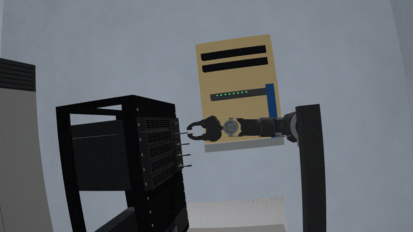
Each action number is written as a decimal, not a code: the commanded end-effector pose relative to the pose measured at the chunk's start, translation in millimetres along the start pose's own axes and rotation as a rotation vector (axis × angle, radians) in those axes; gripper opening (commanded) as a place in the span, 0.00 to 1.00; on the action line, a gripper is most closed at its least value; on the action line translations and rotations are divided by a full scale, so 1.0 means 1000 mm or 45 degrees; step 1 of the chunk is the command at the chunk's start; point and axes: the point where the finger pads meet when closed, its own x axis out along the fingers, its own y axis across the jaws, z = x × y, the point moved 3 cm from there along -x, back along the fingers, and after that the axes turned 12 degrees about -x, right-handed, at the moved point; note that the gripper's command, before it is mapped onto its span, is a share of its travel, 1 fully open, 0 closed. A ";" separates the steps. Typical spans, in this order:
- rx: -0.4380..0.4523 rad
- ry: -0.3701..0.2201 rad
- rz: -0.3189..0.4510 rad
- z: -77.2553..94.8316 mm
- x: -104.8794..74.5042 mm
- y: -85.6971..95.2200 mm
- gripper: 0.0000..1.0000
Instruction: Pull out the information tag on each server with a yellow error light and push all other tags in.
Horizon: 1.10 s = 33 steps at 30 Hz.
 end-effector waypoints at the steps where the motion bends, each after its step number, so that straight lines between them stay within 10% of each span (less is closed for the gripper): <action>1: 0.010 -0.011 0.016 0.001 -0.005 0.002 0.10; 33: 0.007 -0.003 0.018 -0.001 -0.091 -0.004 0.00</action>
